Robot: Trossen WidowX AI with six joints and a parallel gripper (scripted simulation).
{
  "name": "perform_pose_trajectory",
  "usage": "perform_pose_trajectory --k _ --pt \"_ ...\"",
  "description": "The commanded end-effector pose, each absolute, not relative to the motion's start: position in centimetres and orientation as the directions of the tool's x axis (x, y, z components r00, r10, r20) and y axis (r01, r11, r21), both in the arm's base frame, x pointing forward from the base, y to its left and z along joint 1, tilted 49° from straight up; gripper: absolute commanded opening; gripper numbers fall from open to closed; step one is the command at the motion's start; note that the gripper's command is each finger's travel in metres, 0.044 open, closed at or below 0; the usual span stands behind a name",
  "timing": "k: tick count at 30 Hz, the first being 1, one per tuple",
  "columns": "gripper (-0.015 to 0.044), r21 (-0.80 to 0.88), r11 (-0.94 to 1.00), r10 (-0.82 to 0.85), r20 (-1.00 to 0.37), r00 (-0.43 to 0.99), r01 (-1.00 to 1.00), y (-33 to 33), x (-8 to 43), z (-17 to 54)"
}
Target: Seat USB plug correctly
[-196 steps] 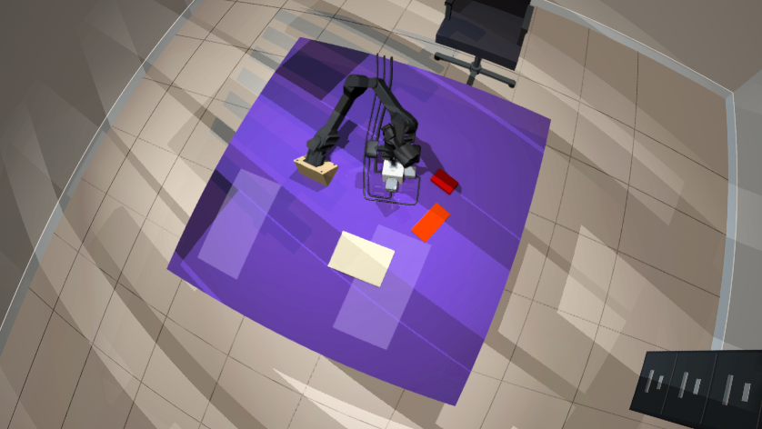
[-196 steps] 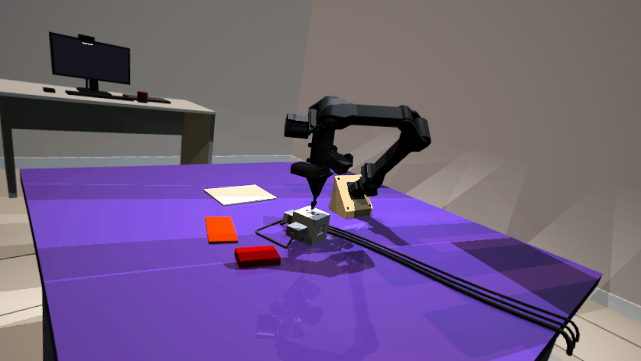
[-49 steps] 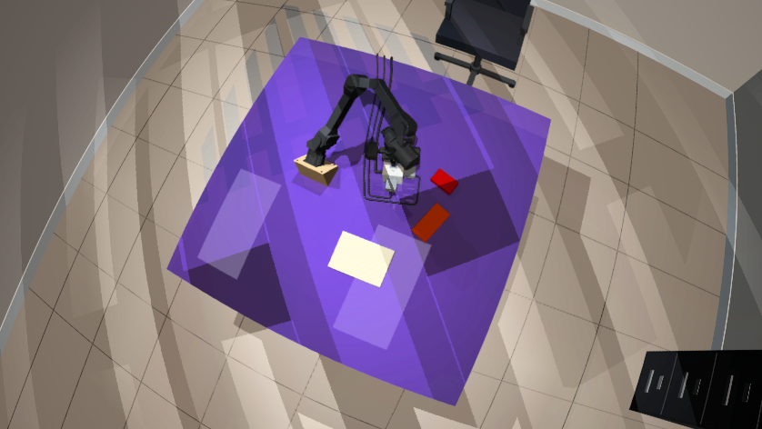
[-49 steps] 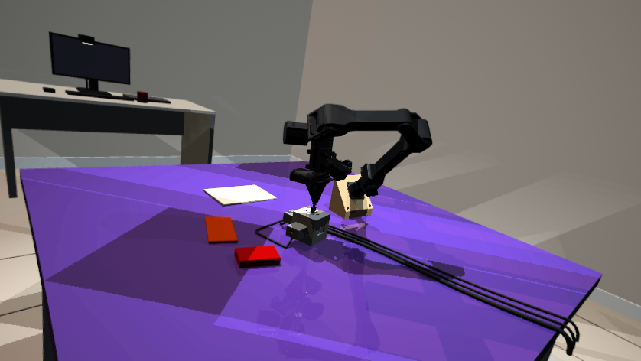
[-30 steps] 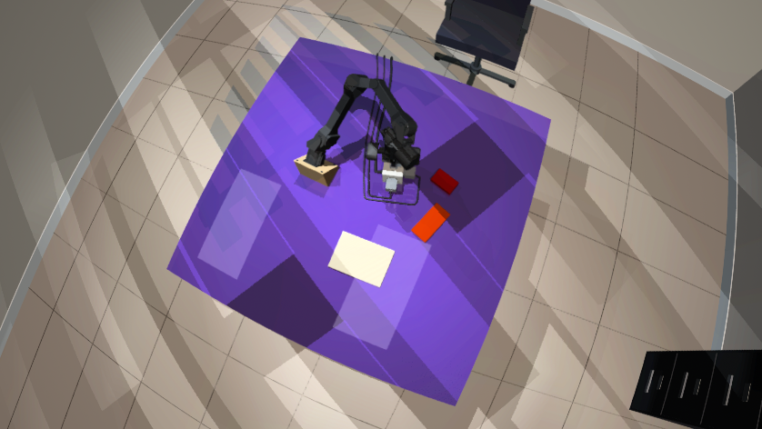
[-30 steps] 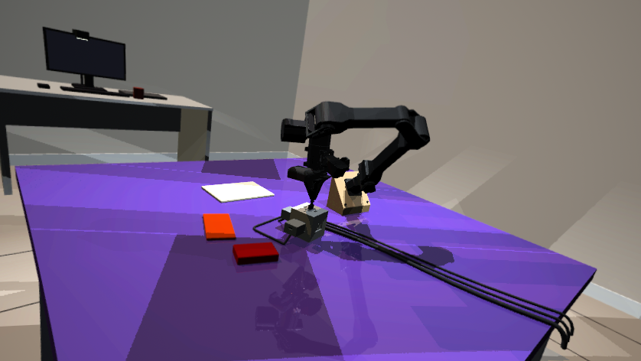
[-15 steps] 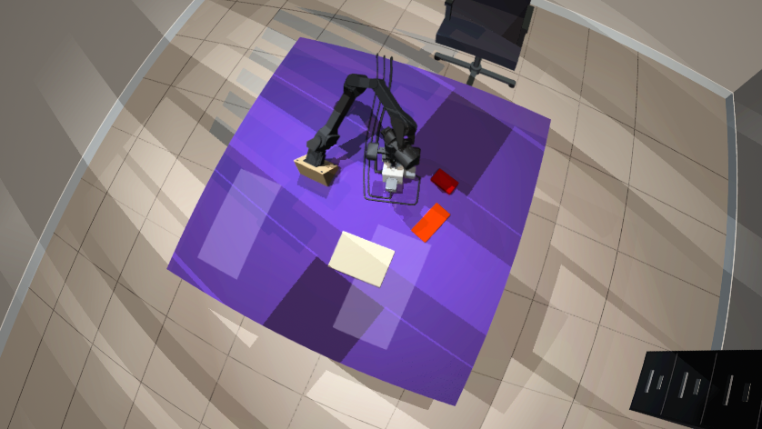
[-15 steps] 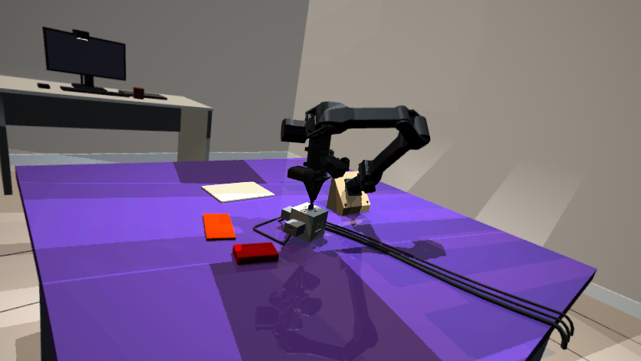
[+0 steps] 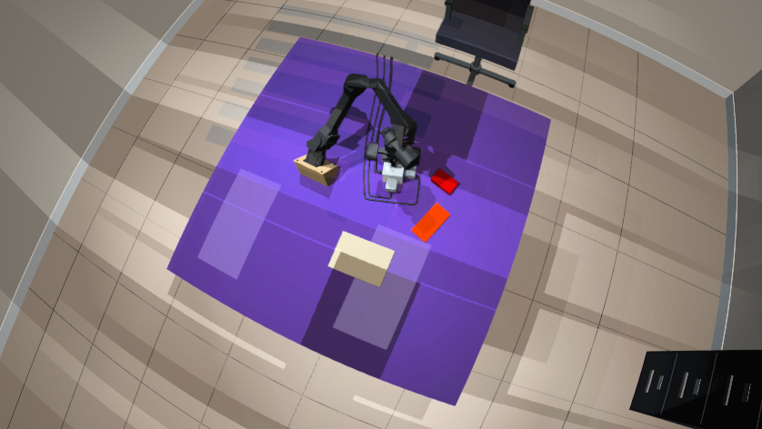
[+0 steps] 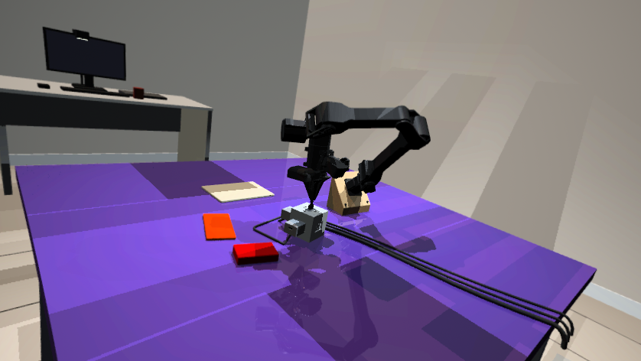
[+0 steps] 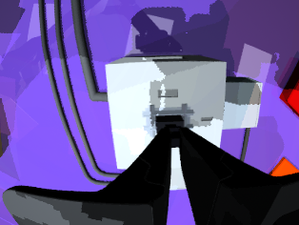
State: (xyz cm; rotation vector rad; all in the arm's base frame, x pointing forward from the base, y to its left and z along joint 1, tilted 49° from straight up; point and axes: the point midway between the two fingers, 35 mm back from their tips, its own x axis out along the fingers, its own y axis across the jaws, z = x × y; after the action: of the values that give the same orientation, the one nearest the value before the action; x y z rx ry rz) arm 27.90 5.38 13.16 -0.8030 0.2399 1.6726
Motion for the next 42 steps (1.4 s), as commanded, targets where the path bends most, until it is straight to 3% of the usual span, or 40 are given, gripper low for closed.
perform_pose_trajectory --k 1,22,26,42 --pt "0.0 -0.26 -0.277 0.785 -0.616 -0.062 -0.925 5.65 27.85 13.08" --pt "0.0 -0.26 -0.277 0.785 -0.616 -0.062 -0.925 5.65 27.85 13.08" --pt "0.0095 -0.261 -0.274 0.783 -0.619 -0.058 -0.926 5.39 27.88 13.15" --pt "0.0095 -0.261 -0.274 0.783 -0.619 -0.058 -0.926 5.39 27.88 13.15"
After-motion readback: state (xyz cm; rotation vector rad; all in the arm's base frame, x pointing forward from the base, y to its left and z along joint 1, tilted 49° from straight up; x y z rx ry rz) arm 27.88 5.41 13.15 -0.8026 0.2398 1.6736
